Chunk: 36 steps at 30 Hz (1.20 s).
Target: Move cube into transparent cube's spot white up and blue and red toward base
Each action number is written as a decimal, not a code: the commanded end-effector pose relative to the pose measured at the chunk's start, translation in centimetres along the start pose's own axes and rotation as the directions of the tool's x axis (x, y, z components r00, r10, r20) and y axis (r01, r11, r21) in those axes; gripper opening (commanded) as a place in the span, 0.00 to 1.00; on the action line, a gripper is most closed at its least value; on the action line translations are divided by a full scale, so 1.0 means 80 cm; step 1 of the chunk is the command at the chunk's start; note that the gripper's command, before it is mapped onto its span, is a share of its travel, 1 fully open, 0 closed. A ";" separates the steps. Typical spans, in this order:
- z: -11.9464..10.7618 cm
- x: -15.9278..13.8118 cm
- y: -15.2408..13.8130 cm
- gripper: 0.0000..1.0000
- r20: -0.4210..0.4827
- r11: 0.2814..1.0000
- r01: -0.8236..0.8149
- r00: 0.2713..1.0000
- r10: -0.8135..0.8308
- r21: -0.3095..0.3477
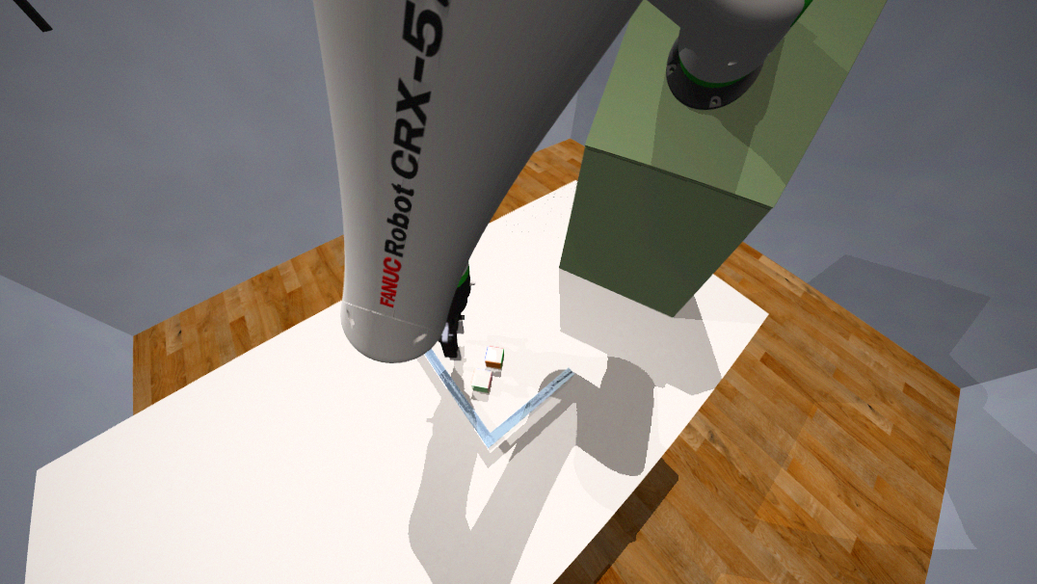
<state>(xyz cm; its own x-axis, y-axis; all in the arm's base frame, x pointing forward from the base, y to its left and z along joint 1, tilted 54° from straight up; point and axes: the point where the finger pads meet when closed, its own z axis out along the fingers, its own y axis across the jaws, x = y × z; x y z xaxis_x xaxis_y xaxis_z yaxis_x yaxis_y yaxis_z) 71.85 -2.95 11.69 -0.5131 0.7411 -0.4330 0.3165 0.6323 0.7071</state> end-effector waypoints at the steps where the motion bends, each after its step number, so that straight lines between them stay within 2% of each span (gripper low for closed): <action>1: 0.001 -0.084 -0.025 0.41 -0.057 0.989 -0.145 0.988 0.145 0.006; 4: 0.002 -0.094 -0.028 0.41 -0.057 0.989 -0.145 0.988 0.145 0.006; 36: 0.002 -0.094 -0.028 0.41 -0.057 0.989 -0.145 0.988 0.145 0.006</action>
<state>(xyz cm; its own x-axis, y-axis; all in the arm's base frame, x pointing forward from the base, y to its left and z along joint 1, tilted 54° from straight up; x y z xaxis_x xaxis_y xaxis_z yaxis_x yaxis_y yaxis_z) 73.94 -7.94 11.42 -0.5436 0.7963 -0.2653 0.4007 0.5240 0.7516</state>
